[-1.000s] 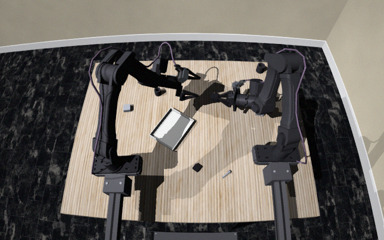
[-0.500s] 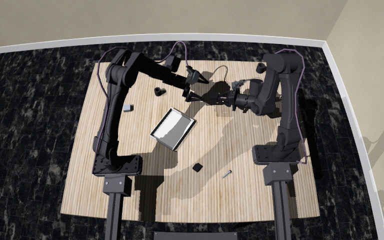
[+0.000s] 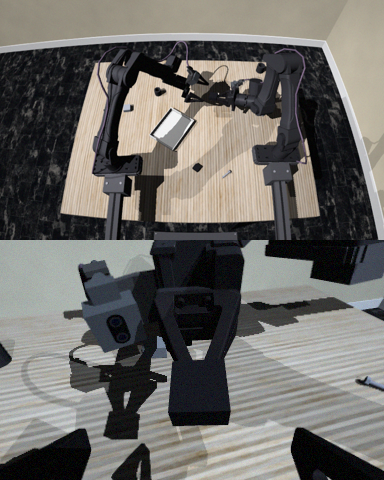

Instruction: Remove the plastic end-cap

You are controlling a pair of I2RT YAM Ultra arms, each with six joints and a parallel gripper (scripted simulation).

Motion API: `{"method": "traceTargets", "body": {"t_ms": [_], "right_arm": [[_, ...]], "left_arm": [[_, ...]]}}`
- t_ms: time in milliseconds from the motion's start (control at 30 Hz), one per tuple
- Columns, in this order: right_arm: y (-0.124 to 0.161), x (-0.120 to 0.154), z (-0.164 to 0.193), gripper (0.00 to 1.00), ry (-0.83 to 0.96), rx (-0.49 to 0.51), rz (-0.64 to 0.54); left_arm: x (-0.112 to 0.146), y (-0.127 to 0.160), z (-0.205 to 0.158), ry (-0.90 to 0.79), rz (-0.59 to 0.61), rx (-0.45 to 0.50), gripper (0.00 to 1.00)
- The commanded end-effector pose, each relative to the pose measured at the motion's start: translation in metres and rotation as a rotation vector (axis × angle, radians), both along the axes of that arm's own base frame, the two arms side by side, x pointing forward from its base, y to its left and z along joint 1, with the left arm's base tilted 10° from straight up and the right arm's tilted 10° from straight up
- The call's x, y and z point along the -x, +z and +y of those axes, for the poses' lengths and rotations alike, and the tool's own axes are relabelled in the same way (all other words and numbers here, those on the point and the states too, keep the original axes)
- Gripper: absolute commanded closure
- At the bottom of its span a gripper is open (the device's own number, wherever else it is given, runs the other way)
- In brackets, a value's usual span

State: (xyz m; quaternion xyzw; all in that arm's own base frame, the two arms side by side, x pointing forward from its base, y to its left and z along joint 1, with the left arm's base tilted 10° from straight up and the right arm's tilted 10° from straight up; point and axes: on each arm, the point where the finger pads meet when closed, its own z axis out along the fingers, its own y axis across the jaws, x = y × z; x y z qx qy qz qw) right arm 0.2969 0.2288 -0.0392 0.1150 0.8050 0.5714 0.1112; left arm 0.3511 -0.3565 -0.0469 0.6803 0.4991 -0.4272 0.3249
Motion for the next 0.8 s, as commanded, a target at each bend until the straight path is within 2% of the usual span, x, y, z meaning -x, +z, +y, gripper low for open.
{"method": "traceTargets", "body": {"t_ms": [0, 33, 100, 167, 300, 433, 467, 567, 633, 700, 767], "right_arm": [[0.025, -0.005, 0.01, 1.0, 0.03, -0.037, -0.093], [0.025, -0.005, 0.01, 1.0, 0.03, -0.037, -0.093], [0.025, -0.005, 0.01, 1.0, 0.03, -0.037, -0.094], [0.025, -0.005, 0.01, 1.0, 0.03, -0.037, -0.094], [0.025, -0.005, 0.01, 1.0, 0.03, -0.037, -0.094], [0.025, -0.005, 0.01, 1.0, 0.03, -0.037, -0.094], [0.025, -0.005, 0.01, 1.0, 0.03, -0.037, -0.093], [0.025, -0.005, 0.01, 1.0, 0.03, -0.037, -0.093], [0.025, -0.005, 0.01, 1.0, 0.03, -0.037, -0.093], [0.025, -0.005, 0.01, 1.0, 0.03, -0.037, -0.093], [0.025, -0.005, 0.01, 1.0, 0.03, -0.037, -0.093]], "left_arm": [[-0.009, 0.017, -0.006, -0.011, -0.017, 0.006, 0.0], [-0.013, 0.026, -0.006, -0.008, -0.031, 0.015, 0.0], [-0.013, 0.025, -0.007, -0.012, -0.047, 0.027, 0.23], [-0.007, 0.007, -0.004, -0.014, -0.03, 0.018, 0.42], [0.002, -0.012, 0.001, -0.004, 0.006, -0.003, 0.42], [0.007, -0.013, -0.001, -0.018, 0.017, -0.011, 0.42], [0.007, -0.009, -0.004, -0.019, 0.007, -0.007, 0.42], [0.014, -0.022, -0.017, -0.013, 0.017, -0.012, 0.42], [0.017, -0.026, -0.024, -0.013, 0.017, -0.012, 0.45], [0.013, -0.023, -0.028, -0.013, 0.01, -0.008, 0.5], [0.005, -0.019, -0.031, -0.013, -0.004, -0.002, 0.47]]}}
